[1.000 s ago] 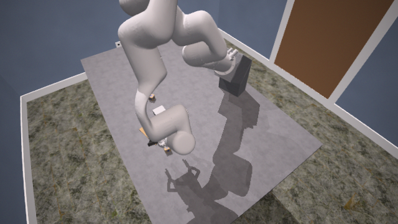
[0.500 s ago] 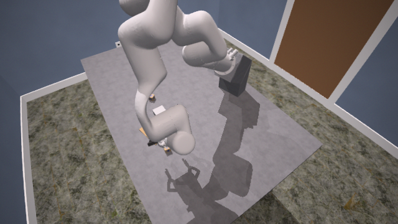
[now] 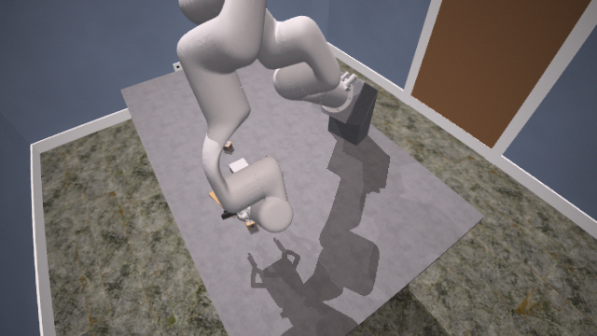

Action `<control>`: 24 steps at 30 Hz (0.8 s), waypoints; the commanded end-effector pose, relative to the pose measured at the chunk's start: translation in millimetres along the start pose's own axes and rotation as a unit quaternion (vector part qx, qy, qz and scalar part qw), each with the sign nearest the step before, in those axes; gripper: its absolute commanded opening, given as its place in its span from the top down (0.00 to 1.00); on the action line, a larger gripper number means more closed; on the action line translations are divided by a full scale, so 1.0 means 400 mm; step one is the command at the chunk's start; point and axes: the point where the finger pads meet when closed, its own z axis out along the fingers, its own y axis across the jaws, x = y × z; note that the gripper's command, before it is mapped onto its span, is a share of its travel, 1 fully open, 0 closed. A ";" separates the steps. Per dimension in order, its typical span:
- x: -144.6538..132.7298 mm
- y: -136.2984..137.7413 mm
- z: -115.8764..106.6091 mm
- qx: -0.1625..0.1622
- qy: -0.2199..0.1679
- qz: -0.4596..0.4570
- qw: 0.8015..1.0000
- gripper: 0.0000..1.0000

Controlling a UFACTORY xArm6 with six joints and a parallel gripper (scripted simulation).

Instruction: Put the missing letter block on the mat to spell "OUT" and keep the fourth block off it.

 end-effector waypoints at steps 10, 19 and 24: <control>0.000 -0.002 -0.002 0.000 -0.001 0.001 1.000 0.00; 0.101 0.008 0.103 -0.001 -0.001 0.002 1.000 0.00; 0.166 0.029 0.161 0.000 -0.001 0.001 1.000 0.00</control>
